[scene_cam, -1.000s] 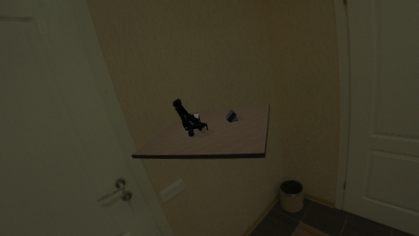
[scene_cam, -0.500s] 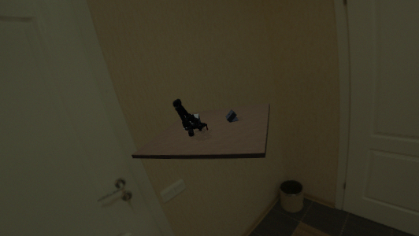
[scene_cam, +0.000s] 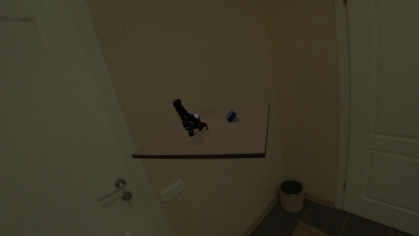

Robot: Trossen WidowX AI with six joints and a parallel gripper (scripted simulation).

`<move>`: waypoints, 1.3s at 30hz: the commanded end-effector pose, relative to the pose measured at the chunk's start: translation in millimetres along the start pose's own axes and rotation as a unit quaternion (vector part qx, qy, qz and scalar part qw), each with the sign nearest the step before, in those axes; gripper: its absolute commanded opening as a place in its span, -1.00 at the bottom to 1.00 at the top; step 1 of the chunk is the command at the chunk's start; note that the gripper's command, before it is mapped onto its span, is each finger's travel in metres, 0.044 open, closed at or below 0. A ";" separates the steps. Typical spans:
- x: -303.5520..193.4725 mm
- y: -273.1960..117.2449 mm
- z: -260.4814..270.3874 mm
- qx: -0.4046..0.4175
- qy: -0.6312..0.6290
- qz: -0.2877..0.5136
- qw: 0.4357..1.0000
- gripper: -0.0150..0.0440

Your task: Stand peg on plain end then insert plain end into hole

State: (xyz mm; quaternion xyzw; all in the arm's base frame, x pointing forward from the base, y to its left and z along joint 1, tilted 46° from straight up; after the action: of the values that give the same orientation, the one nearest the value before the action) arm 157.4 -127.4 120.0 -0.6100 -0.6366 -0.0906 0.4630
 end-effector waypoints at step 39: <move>156.4 -16.9 14.6 0.008 0.020 0.012 1.000 1.00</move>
State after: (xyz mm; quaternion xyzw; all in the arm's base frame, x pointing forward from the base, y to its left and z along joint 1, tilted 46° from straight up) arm 163.2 -14.6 228.9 -0.6089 -0.6360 -0.0883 0.4659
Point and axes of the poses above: the point midway between the two fingers, 35 mm back from their tips, its own y axis out along the fingers, its own z axis across the jaws, x = y × z, the point moved 3 cm from there along -y, back along the fingers, and after that the axes turned 4 degrees about y, right-handed, at the moved point
